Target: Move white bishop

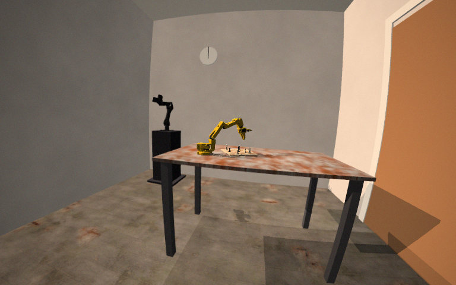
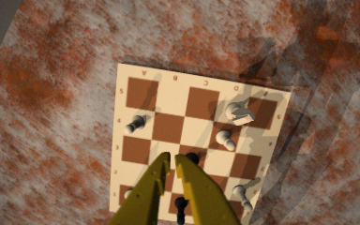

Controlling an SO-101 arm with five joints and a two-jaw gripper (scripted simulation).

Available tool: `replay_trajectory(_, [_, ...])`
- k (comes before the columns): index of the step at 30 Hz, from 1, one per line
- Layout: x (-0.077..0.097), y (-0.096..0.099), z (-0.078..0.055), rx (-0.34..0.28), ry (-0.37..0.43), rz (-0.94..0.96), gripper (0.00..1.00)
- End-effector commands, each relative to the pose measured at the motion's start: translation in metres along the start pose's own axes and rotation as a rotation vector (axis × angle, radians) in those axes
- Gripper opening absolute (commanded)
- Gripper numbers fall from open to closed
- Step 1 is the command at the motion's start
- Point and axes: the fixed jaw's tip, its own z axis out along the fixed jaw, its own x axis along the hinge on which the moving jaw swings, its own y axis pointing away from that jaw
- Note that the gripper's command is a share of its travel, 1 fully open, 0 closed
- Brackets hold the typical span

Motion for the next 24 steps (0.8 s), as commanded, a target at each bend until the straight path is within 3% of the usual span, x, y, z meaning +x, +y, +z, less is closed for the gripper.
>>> replay_trajectory(1, [0.000,0.003,-0.003,-0.004,-0.001,-0.003,0.00])
replay_trajectory(15, [0.003,0.018,-0.014,-0.023,-0.028,-0.048,0.01])
replay_trajectory(24, [0.023,0.043,-0.029,-0.061,-0.075,-0.129,0.04])
